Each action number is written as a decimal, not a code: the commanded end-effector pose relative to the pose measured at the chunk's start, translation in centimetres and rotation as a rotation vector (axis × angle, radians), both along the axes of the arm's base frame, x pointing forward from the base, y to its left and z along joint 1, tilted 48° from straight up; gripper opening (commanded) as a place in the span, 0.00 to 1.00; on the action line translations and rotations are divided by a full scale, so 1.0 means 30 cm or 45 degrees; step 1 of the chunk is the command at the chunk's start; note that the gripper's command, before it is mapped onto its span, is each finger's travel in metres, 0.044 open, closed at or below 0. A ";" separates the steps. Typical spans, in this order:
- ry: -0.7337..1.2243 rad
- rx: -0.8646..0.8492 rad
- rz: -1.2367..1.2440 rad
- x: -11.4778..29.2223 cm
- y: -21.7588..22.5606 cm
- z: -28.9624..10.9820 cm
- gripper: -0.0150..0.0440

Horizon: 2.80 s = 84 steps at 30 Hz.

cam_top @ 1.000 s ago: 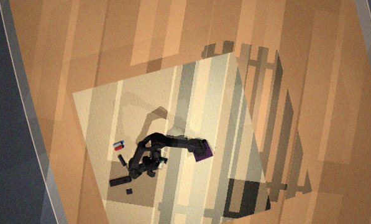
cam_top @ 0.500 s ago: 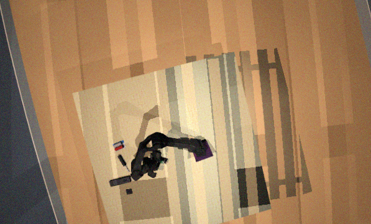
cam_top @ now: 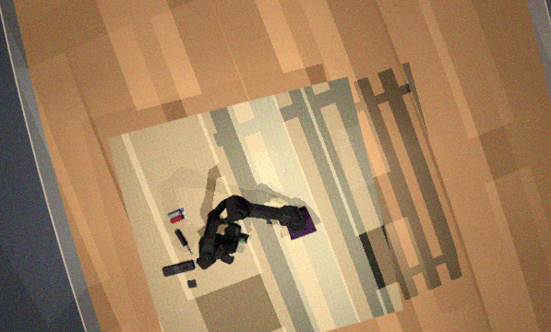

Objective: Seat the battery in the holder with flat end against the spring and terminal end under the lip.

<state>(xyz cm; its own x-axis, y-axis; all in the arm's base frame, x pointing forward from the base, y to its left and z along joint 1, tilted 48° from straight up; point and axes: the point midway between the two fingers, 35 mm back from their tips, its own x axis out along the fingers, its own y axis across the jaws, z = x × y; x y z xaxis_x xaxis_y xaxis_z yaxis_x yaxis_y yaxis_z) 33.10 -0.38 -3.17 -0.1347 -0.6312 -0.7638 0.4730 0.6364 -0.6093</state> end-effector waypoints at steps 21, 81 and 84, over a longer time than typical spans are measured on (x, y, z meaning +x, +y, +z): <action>-0.133 -0.082 0.099 -0.007 -0.013 -0.007 0.39; -0.362 -0.212 0.295 -0.072 -0.010 -0.033 0.39; -0.365 -0.214 0.298 -0.077 -0.008 -0.035 0.39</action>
<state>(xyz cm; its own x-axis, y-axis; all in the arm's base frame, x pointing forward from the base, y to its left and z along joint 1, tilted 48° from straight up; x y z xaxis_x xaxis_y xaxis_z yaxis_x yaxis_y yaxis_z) 31.13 -0.64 -4.11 0.2271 -0.7370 -0.6366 0.4914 0.6511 -0.5785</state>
